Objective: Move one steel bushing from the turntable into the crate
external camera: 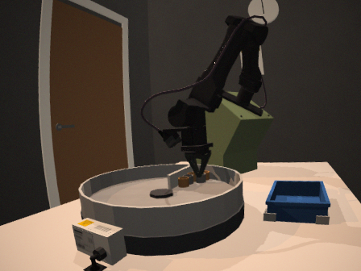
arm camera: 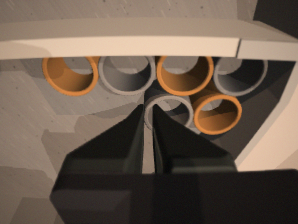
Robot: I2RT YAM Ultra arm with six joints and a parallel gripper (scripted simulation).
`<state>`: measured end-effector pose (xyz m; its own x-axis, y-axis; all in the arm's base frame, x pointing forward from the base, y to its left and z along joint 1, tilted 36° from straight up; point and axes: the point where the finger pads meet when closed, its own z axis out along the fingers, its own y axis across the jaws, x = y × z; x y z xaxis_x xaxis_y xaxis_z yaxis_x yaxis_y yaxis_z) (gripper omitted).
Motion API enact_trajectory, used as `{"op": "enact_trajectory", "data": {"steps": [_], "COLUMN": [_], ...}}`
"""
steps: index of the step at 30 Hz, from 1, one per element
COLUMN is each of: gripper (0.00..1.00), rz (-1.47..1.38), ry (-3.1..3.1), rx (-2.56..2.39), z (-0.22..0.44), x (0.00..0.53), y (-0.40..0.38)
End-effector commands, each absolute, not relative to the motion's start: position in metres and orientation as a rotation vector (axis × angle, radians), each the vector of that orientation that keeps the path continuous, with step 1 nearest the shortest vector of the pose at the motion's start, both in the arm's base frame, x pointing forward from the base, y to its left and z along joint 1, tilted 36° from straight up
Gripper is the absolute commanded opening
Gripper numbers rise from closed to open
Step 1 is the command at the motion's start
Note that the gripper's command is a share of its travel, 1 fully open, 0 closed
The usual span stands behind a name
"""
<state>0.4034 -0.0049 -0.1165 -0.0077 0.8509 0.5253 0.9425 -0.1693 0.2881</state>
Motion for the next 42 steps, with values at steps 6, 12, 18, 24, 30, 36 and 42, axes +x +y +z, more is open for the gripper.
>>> {"op": "enact_trajectory", "data": {"steps": [6,12,18,24,30,36,42], "gripper": [0.0,0.0,0.0,0.0,0.0,0.0,0.0], "rz": [-0.889,-0.89,-0.89,-0.89,-0.89,-0.89,-0.89], "ry": [-1.902,-1.903,-1.903,-1.903,-1.903,-1.903,-1.903], "rx": [-2.131,-2.131,-2.131,-2.131,-2.131,-2.131,-2.131], "z": [-0.119,-0.119,-0.119,-0.119,-0.119,-0.119,-0.119], "x": [0.4,0.4,0.4,0.4,0.4,0.4,0.4], "y": [-0.012,-0.012,-0.012,-0.012,-0.012,-0.012,-0.012]}}
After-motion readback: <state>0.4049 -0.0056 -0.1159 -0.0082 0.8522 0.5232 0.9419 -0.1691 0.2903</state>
